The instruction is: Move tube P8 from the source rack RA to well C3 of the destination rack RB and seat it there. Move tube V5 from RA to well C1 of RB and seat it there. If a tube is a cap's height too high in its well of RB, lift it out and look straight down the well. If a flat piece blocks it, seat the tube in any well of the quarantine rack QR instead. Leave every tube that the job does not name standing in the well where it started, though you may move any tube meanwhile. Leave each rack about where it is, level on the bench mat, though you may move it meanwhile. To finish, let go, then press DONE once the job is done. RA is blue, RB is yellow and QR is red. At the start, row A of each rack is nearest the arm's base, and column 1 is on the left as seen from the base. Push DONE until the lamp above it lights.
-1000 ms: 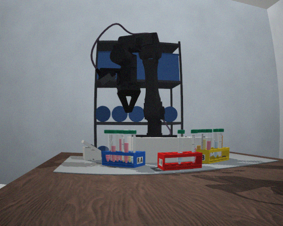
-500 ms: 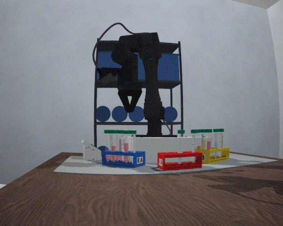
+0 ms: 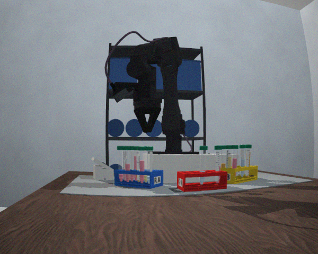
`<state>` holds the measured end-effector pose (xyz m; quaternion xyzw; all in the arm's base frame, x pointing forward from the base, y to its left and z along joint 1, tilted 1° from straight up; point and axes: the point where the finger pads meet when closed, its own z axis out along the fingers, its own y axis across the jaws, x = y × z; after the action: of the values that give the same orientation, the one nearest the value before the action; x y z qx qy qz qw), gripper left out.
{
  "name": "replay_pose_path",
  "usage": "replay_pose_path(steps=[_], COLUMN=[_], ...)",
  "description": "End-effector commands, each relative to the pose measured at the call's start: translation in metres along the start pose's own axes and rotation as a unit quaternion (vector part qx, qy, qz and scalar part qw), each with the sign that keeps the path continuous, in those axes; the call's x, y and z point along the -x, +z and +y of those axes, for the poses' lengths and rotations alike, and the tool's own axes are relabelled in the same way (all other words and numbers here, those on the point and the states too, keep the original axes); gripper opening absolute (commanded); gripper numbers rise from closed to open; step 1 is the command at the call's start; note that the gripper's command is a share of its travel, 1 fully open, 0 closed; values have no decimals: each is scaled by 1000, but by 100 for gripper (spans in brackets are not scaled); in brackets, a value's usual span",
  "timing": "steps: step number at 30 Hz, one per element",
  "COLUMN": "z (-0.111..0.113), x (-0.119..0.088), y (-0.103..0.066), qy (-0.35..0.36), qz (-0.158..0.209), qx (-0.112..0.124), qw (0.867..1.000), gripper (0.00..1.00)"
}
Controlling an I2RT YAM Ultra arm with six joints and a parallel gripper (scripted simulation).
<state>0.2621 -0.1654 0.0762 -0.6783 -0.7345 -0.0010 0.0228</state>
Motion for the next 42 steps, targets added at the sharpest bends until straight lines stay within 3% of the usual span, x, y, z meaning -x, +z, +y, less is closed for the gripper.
replay_pose_path(steps=[1,7,8,9,19,22,26,38,42], z=[4,6,14,6,7,15,7,10,5], x=[1,1,6,0,1,6,3,7,3], y=[11,19,14,23,40,30,34,29,34], qy=[1,-1,-2,-2,-1,-2,2,2,2], qz=[-2,-2,-11,-2,-2,-15,-10,-19,-13], qx=[3,3,15,3,3,20,13,25,18], qw=[1000,1000,1000,1000,1000,1000,1000,999,1000], gripper=[30,30,30,30,30,30,30,30,30])
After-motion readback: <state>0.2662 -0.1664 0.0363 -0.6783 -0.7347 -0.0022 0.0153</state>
